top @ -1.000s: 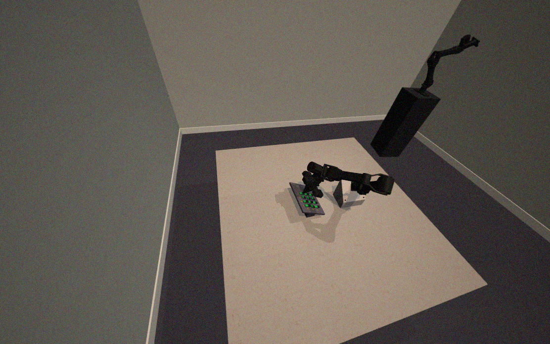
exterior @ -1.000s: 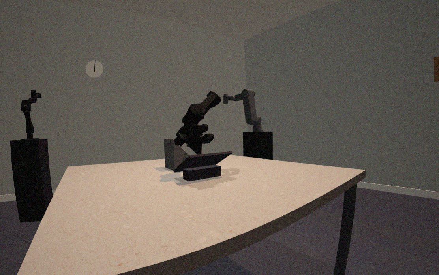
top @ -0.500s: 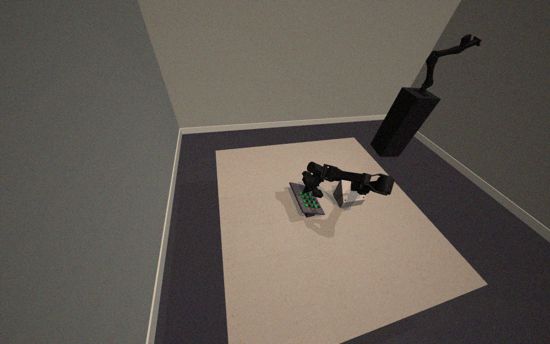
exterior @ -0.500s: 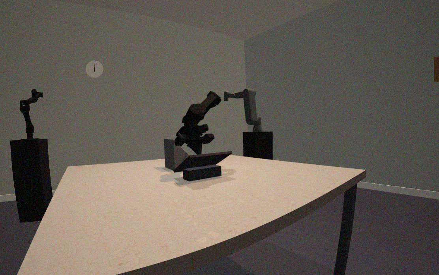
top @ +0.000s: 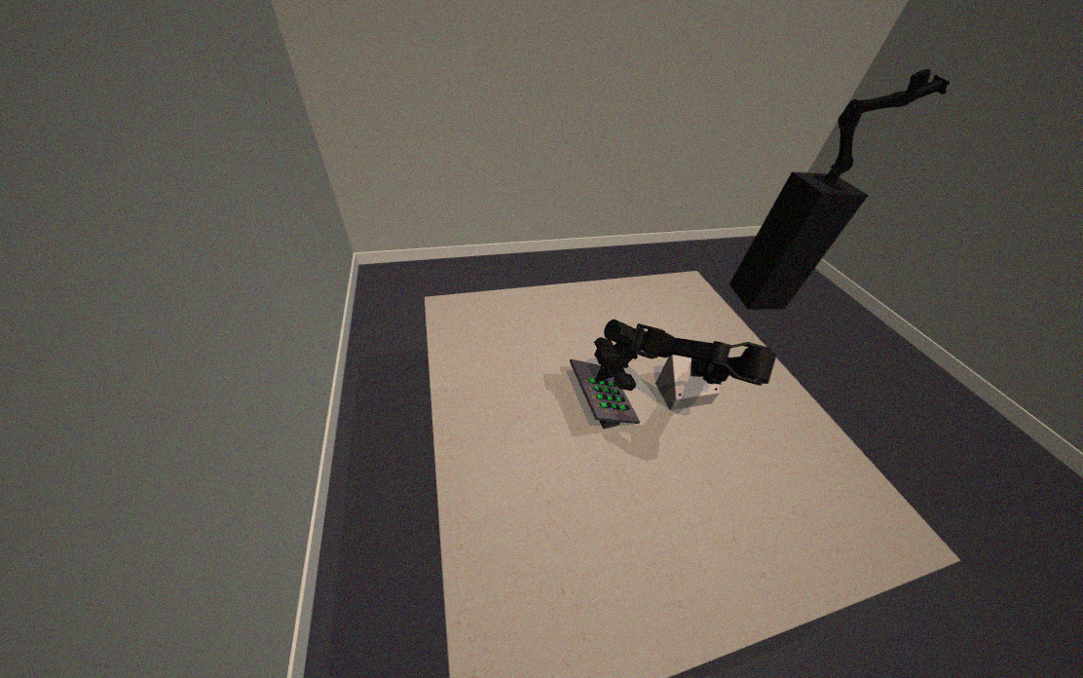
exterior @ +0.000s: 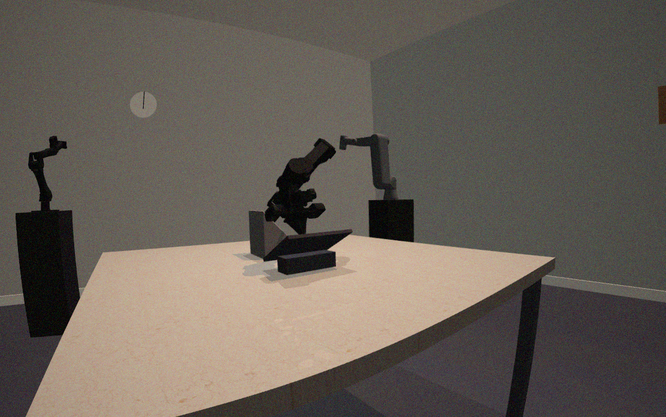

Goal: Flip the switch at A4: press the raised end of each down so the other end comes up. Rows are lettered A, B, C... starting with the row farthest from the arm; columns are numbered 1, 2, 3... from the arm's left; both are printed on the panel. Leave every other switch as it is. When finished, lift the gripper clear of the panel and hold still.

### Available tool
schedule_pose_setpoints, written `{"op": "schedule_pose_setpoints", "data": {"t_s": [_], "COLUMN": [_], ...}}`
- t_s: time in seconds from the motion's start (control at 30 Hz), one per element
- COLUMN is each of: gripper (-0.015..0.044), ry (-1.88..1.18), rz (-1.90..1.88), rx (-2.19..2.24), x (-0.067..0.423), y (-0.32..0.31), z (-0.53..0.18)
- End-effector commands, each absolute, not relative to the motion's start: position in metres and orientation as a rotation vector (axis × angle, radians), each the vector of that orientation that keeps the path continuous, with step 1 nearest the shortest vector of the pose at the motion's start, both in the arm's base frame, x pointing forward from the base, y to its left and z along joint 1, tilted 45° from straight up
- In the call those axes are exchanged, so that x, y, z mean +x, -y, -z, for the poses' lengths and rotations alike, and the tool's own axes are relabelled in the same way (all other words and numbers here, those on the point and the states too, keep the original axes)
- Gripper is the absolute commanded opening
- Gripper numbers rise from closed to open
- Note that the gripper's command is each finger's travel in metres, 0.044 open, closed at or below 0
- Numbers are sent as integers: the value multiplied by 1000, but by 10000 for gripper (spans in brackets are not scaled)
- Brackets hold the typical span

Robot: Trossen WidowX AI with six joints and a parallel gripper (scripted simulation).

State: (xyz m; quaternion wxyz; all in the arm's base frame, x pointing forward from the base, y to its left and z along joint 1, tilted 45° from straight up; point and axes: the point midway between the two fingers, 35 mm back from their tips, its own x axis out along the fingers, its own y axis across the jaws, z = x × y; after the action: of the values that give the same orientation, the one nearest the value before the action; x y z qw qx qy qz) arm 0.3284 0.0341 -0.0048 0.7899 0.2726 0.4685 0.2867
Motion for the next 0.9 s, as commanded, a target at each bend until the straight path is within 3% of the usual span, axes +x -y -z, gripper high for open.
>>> {"op": "schedule_pose_setpoints", "data": {"t_s": [0.0,0.67,0.87], "gripper": [0,0,0], "ry": [-1013,-1012,-1038], "rz": [-612,-612,-616], "rx": [589,590,579], "x": [328,329,310], "y": [-34,-36,5], "z": [6,8,-25]}}
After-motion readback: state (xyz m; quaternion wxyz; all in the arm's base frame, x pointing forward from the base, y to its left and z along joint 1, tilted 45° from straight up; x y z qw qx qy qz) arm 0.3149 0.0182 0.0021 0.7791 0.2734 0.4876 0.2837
